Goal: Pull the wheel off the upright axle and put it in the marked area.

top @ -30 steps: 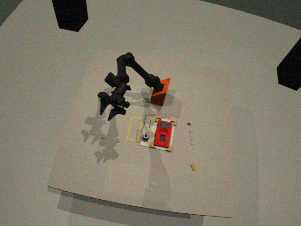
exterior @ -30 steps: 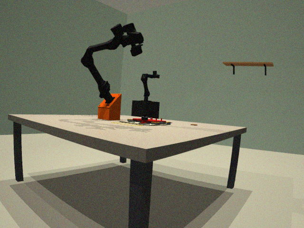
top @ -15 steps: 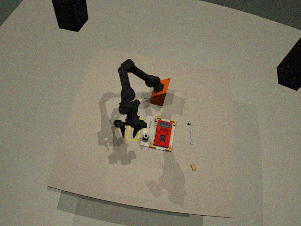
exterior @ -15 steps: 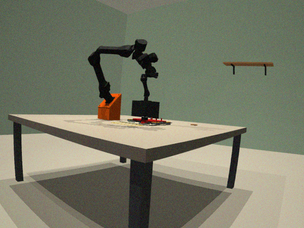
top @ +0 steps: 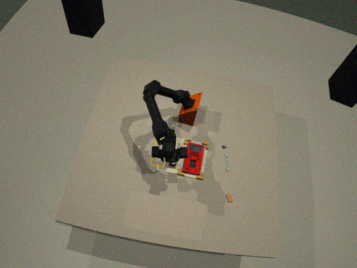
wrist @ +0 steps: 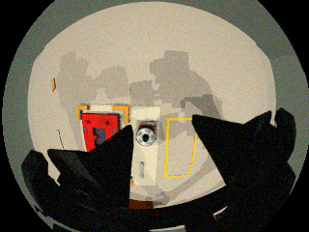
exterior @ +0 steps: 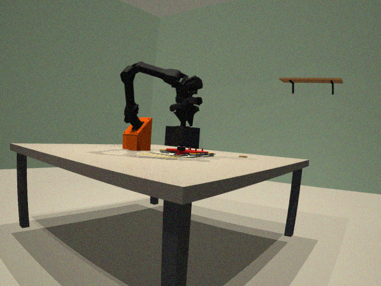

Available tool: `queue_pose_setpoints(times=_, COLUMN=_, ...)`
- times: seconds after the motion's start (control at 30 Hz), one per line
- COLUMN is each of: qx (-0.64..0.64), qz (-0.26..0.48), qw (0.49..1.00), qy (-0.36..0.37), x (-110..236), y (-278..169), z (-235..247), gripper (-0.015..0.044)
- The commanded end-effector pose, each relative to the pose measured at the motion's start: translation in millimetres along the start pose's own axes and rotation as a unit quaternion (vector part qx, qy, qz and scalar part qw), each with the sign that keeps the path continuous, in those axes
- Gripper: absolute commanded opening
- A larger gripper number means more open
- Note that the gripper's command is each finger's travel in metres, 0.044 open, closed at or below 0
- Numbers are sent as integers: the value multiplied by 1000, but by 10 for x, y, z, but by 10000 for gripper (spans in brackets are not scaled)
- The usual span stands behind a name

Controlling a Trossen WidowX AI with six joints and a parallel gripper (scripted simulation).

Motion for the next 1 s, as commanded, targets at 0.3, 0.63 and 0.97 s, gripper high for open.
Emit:
queue_pose_setpoints(times=0.3, qx=-74, qz=116, qw=990, qy=-38, x=-287, y=-272, z=188, gripper=300)
queue_pose_setpoints(times=0.63, qx=-74, qz=116, qw=990, qy=-37, x=-374, y=-300, z=275, gripper=300)
queue_pose_setpoints(times=0.97, qx=-73, qz=116, qw=990, qy=-39, x=-1017, y=-472, z=254, gripper=300)
Point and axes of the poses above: the point midway between the two fingers, 35 mm back from their tips, its own x axis back along the fingers, its own z axis across the jaws, y = z × x, the point moved 8 cm from there along x, back along the fingers, and after that the axes turned 6 degrees about -x, right-handed, at the moved point
